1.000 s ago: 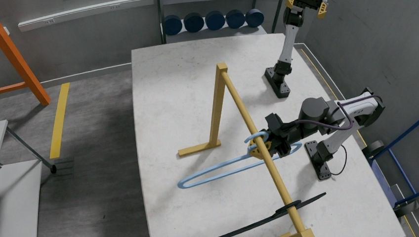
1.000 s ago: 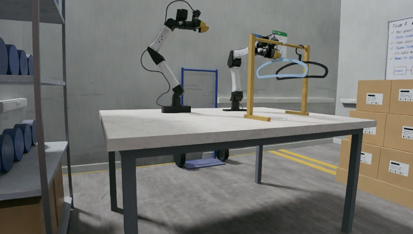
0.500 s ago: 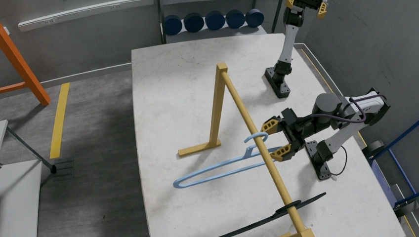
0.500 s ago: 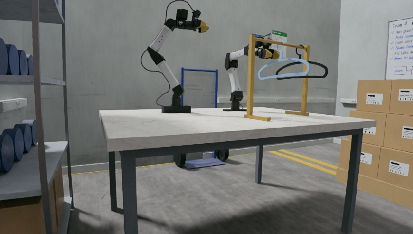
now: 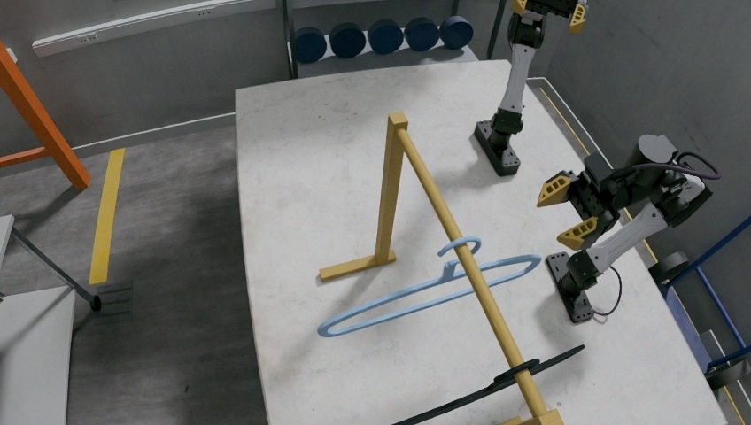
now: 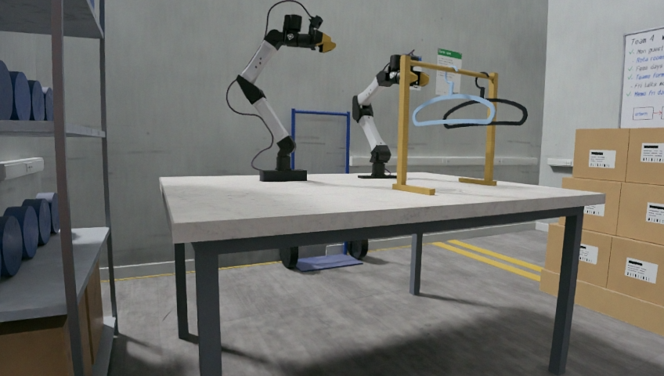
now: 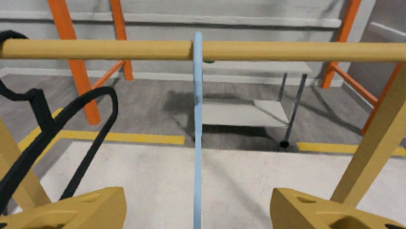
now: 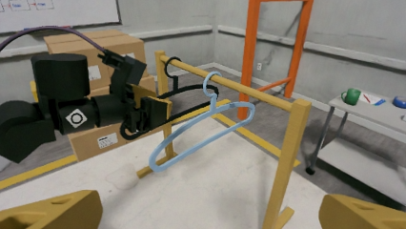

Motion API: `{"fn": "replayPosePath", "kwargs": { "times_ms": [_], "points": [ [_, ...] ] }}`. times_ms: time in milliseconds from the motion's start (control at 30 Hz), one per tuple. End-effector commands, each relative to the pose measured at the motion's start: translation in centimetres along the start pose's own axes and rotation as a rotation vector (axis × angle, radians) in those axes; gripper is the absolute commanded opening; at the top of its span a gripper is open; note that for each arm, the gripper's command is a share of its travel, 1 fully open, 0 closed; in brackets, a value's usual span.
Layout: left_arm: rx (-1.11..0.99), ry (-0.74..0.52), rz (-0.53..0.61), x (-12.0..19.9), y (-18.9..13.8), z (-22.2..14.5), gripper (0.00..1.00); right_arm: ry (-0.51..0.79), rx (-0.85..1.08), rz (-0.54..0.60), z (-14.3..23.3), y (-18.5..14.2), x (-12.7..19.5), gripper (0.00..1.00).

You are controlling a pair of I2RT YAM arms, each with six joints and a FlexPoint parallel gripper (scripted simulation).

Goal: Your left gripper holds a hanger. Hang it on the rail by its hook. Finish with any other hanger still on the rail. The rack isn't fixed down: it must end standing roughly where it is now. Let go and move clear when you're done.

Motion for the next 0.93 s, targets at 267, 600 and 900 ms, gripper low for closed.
{"fn": "replayPosePath", "kwargs": {
  "times_ms": [267, 600, 900],
  "points": [
    [0.008, 0.000, 0.061, -0.84, -1.08, -0.02, 0.65, 0.002, -0.004, -0.004, 0.10, 0.17, -0.15, 1.00],
    [0.004, -0.005, 0.060, -0.84, -1.07, -0.07, 0.65, 0.002, -0.004, -0.004, 0.10, 0.17, -0.15, 1.00],
    [0.004, -0.005, 0.060, -0.84, -1.07, -0.07, 0.65, 0.002, -0.004, -0.004, 0.10, 0.17, -0.15, 1.00]
  ]
}}
Point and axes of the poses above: on each arm, the point where the finger pads meet when closed, its own x axis back along the fingers, its own z axis across the jaws, y = z × x, the point moved 6 cm from there along x, back along the fingers, and after that the axes turned 12 degrees about -x, right-handed, at the moved point
